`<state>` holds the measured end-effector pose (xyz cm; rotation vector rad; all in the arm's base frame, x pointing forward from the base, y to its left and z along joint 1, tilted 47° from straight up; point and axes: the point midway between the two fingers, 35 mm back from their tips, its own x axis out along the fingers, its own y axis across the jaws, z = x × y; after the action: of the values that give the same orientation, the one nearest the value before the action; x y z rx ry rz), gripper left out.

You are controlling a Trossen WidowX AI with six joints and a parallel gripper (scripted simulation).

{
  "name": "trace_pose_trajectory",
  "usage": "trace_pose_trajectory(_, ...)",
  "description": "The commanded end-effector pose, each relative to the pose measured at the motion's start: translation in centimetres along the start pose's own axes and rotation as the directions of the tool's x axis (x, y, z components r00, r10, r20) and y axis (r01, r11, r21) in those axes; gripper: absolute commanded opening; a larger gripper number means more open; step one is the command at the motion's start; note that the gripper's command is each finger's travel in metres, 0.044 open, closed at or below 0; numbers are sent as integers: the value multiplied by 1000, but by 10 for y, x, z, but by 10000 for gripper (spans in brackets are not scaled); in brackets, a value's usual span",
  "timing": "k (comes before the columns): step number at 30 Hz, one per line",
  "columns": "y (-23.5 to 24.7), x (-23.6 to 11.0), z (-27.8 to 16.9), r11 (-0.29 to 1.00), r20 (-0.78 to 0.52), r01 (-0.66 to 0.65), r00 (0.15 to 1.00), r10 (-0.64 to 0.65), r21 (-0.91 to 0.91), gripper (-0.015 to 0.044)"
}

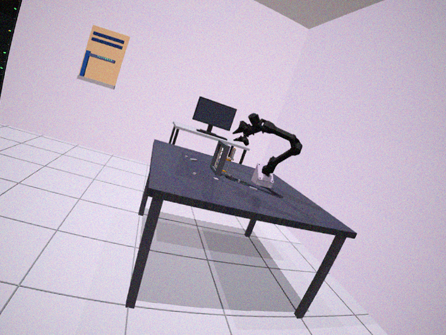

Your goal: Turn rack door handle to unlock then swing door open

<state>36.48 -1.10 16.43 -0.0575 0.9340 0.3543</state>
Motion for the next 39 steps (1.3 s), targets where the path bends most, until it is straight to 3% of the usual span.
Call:
trace_pose_trajectory(1, 0, 7, -8, 998, -68, -61, 996, 62, 15, 290)
trace_pose_trajectory(19, 2, 24, -45, 911, -313, -344, 860, 403, 227, 290)
trace_pose_trajectory(32, 2, 24, -56, 753, -332, -486, 691, 642, 444, 290)
trace_pose_trajectory(39, 5, 26, -57, 743, -335, -490, 679, 653, 456, 290)
